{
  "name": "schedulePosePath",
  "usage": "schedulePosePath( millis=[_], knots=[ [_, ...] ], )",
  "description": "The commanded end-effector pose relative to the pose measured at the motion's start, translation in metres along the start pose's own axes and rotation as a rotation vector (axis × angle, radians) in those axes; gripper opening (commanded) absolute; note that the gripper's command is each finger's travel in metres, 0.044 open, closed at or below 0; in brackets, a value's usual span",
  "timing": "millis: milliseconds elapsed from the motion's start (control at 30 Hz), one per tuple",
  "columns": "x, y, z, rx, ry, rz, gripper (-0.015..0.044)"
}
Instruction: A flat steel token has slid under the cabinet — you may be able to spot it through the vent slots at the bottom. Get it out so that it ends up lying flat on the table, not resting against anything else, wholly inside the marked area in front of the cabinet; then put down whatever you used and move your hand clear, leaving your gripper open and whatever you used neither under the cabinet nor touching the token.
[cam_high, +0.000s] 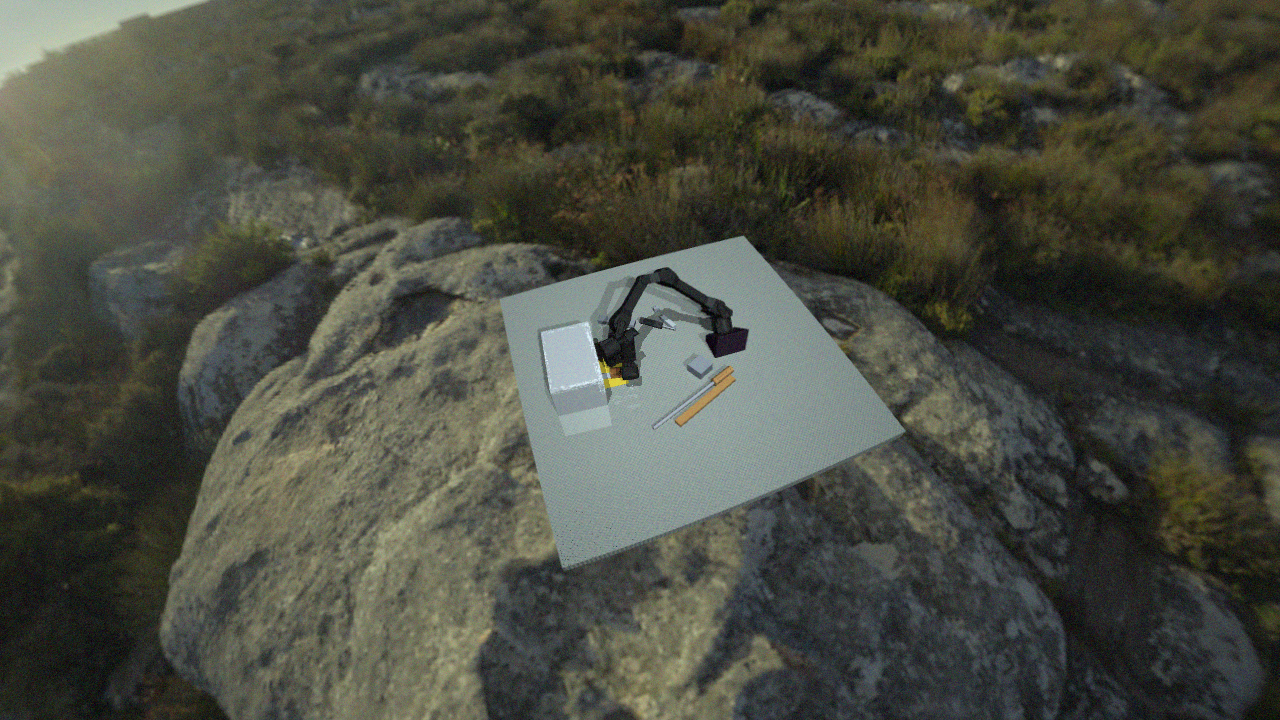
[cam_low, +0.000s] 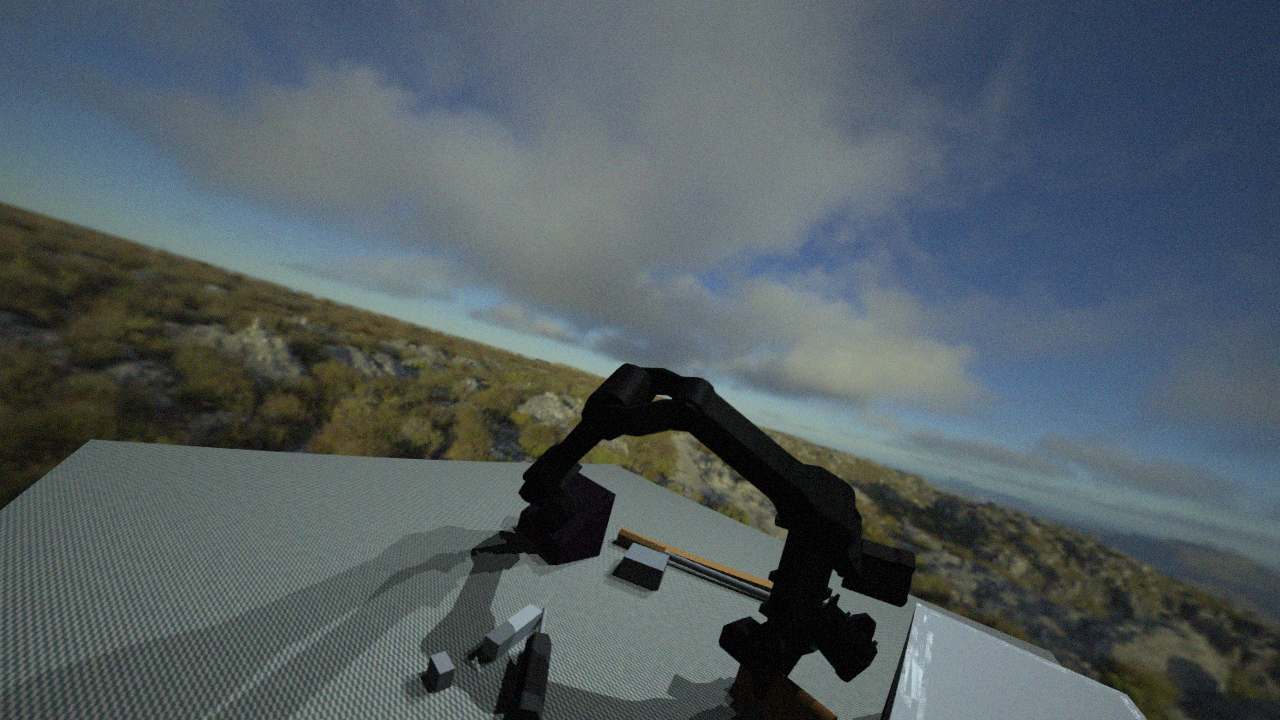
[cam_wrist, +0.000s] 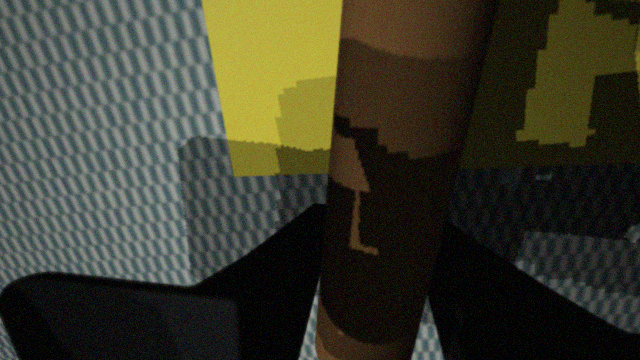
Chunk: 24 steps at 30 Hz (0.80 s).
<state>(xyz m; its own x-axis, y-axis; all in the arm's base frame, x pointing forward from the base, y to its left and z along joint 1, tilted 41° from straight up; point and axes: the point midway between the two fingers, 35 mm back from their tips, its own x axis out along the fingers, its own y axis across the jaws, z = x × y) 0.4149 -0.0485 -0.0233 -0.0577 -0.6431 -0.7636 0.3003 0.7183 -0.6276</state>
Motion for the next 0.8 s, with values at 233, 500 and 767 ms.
schedulePosePath(
  millis=[233, 500, 767],
  knots=[
    [0.001, 0.0, -0.012, 0.002, 0.001, -0.003, 0.0],
    [0.001, 0.0, -0.019, 0.001, 0.002, -0.003, 0.0],
    [0.001, 0.001, -0.026, 0.001, 0.002, -0.003, 0.0]
  ],
)
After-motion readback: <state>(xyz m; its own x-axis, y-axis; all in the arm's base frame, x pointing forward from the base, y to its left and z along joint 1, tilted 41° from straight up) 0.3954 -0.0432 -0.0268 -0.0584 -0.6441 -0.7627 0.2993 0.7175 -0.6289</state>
